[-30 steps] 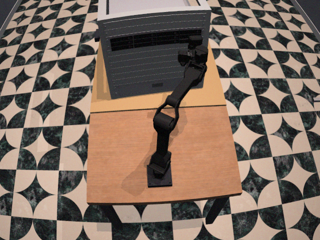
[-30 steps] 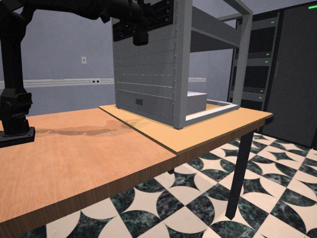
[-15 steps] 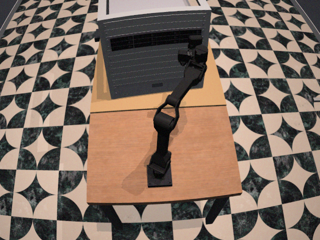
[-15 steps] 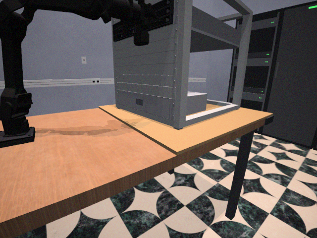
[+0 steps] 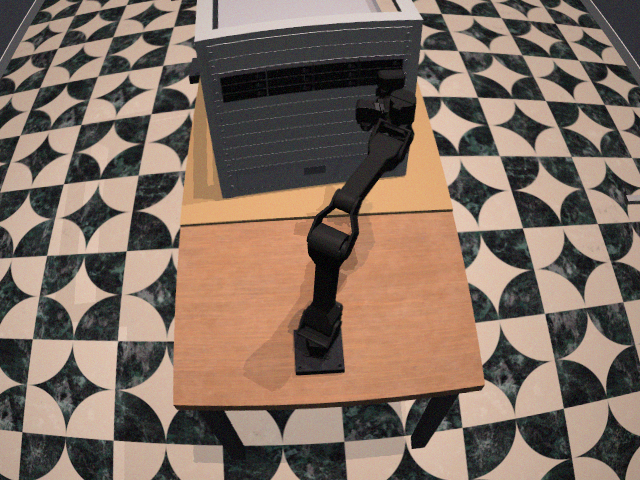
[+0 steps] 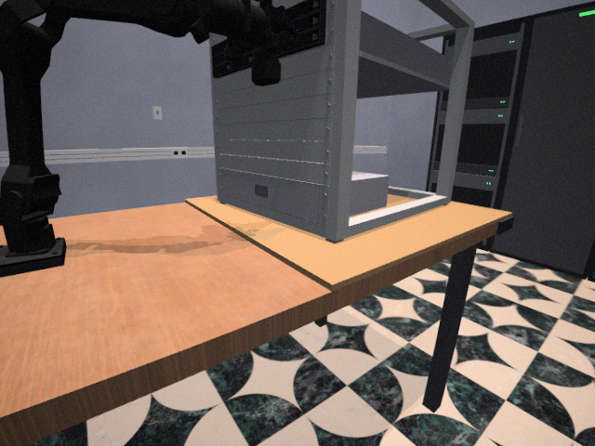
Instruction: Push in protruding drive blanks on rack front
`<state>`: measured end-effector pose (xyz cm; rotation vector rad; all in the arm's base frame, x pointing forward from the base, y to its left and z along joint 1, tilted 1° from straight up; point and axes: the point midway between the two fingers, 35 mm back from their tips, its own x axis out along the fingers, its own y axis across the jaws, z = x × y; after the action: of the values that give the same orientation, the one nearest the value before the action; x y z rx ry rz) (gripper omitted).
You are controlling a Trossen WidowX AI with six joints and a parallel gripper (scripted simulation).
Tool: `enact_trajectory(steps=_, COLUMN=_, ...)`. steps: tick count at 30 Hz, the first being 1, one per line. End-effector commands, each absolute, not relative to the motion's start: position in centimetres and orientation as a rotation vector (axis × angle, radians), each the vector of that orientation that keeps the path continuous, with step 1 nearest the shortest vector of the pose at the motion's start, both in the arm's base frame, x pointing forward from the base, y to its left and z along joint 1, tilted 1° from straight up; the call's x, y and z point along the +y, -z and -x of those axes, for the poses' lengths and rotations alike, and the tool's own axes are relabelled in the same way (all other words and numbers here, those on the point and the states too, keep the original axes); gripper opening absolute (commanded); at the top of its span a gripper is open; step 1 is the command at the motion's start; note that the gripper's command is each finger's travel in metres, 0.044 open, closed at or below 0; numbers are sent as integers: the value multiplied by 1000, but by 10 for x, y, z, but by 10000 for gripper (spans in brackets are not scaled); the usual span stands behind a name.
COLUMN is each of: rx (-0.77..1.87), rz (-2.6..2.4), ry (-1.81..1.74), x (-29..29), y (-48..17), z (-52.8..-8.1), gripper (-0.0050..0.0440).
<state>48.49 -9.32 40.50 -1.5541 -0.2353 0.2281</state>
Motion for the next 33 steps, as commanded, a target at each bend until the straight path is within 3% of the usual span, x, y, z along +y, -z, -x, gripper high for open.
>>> enact_trajectory(steps=1, rx=-244, rz=1565, ry=-216, x=-92, y=-412, z=-487, gripper=-50)
enact_trajectory(steps=15, rx=-244, rz=1565, ry=-216, x=-93, y=-412, z=-484, gripper=-50)
enact_trajectory(steps=25, rx=-244, rz=1565, ry=-216, x=-108, y=-410, z=-433, gripper=-50)
enact_trajectory(steps=33, rx=-244, rz=1565, ry=-216, x=-109, y=-410, z=-429, gripper=-50)
